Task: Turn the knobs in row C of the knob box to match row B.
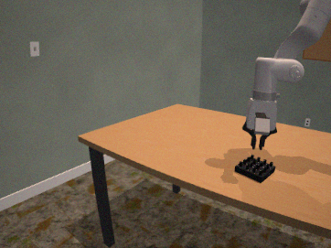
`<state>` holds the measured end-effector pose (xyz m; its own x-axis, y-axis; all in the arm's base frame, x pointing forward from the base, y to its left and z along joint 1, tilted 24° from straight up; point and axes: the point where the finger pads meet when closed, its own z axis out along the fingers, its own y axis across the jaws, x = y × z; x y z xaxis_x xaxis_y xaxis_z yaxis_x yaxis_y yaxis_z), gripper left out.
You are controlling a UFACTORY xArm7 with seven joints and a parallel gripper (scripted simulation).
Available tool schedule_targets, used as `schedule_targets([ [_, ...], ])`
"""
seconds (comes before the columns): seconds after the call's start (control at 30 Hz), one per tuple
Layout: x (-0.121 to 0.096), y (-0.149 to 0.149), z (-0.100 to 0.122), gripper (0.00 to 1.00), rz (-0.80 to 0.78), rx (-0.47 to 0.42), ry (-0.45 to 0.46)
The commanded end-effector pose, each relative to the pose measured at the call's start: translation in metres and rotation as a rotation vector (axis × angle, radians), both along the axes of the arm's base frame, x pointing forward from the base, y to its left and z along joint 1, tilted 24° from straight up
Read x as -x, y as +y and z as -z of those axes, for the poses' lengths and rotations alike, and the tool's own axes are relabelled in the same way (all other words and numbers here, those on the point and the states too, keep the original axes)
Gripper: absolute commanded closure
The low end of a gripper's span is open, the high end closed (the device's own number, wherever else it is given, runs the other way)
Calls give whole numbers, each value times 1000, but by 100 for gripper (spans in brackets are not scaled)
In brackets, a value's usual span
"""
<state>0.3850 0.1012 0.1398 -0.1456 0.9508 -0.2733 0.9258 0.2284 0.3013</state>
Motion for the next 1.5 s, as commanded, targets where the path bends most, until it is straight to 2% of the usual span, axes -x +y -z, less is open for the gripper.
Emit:
schedule_targets([
  [0.0, 0, 1, -2, 81, 144, -47, -38],
  [0.23, 1, 3, -3, 81, 350, -130, -85],
  [0.3, 1, 3, -3, 81, 350, -130, -85],
  [0.37, 2, 4, -3, 81, 456, -173, -109],
  [0.57, 3, 5, -3, 81, 594, -230, -141],
  [1.47, 3, 5, -3, 81, 600, -233, -142],
])
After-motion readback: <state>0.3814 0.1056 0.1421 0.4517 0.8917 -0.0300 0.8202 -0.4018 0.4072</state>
